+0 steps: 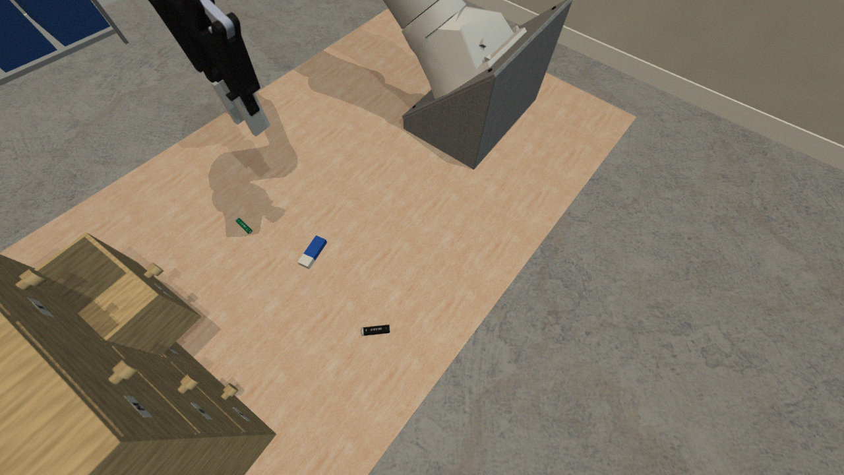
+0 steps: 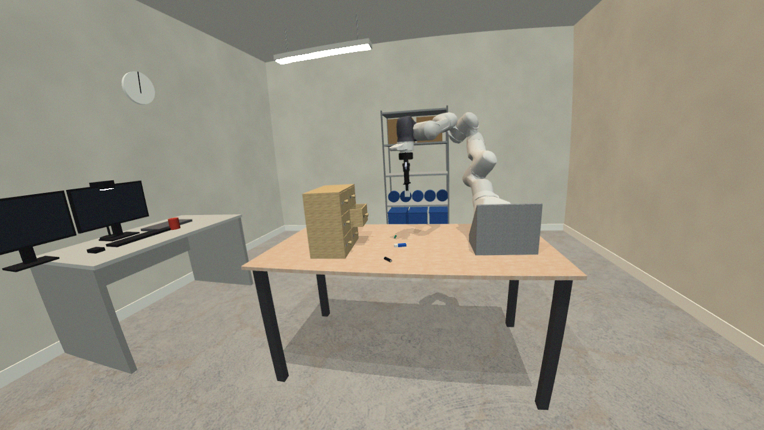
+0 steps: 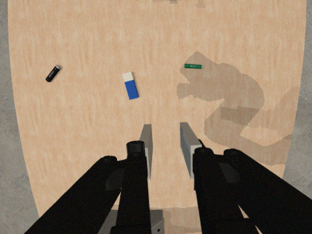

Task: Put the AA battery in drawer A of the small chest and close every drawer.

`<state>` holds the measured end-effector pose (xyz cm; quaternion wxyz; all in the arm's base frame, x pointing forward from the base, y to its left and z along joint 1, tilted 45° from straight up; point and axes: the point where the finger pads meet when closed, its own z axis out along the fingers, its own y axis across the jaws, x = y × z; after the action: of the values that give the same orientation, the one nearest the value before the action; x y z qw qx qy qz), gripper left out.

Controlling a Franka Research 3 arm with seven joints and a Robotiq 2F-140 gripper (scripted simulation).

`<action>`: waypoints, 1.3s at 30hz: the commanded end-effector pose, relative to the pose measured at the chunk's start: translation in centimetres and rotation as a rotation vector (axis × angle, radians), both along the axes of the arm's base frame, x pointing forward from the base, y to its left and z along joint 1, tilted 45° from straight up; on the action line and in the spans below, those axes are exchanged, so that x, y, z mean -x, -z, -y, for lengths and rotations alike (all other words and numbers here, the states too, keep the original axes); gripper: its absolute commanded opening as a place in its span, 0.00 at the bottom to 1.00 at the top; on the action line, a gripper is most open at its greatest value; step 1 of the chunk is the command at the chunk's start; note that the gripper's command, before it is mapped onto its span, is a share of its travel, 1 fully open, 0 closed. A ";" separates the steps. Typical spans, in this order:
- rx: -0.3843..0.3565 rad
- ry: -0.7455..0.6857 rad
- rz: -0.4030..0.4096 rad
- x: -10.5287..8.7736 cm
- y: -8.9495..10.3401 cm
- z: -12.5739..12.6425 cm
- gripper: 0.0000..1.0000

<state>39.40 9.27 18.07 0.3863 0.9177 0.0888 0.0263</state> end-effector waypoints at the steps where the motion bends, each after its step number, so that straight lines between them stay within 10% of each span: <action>1: -0.003 0.013 0.016 -0.2 0.5 -0.2 0.20; 16: -0.033 0.188 0.192 -2.4 10.3 -2.3 0.20; 31: -0.073 0.439 0.430 -6.2 27.0 -6.0 0.20; 39: -0.095 0.557 0.562 -7.1 31.0 -6.9 0.20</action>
<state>45.96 15.29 -11.25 0.3656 0.9081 -0.1664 0.1184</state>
